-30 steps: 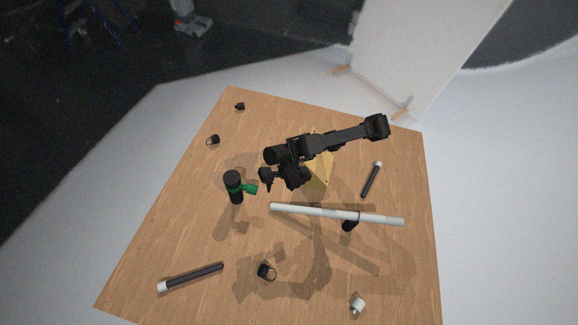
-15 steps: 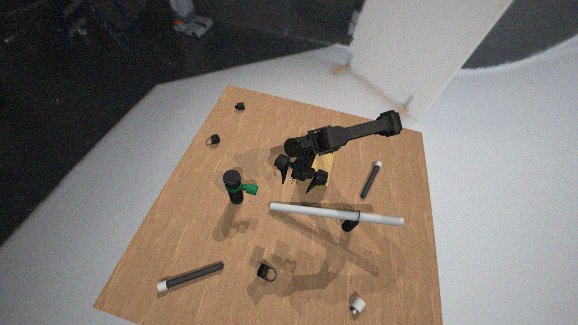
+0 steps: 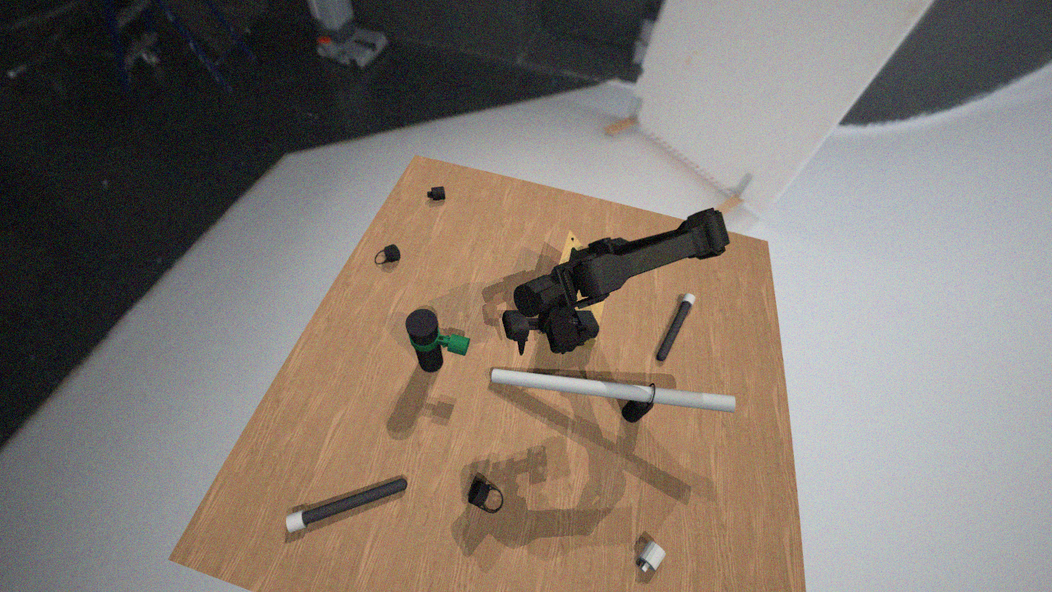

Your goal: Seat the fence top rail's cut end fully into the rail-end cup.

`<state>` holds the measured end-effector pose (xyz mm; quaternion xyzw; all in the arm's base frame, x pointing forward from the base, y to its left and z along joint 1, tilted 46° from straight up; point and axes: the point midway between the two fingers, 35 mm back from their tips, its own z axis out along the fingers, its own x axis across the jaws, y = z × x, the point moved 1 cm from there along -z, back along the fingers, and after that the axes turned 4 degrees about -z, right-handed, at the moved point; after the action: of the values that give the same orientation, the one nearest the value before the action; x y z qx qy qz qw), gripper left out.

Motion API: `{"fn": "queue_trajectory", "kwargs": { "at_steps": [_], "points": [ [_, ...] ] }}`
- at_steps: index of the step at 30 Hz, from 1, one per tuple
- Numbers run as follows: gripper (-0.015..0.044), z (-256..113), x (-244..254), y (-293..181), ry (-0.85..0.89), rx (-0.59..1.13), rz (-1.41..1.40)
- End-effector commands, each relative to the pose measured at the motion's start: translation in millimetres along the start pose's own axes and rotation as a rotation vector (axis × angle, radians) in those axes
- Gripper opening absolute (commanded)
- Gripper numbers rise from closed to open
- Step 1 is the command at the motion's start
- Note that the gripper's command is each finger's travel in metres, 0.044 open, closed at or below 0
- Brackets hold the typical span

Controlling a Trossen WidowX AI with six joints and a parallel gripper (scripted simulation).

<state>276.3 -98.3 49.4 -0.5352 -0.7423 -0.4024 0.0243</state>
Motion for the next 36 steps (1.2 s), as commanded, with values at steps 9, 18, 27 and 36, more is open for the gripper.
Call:
{"fn": "queue_trajectory", "kwargs": {
  "at_steps": [9,18,27,36],
  "points": [
    [0.0440,60.3,29.0,-0.1,0.338,0.140,-1.150],
    [0.0440,60.3,29.0,-0.1,0.338,0.140,-1.150],
    [0.0440,82.2,33.1,-6.3,0.338,0.140,-1.150],
    [0.0440,103.2,38.0,-12.7,0.338,0.138,-1.150]
  ]
}}
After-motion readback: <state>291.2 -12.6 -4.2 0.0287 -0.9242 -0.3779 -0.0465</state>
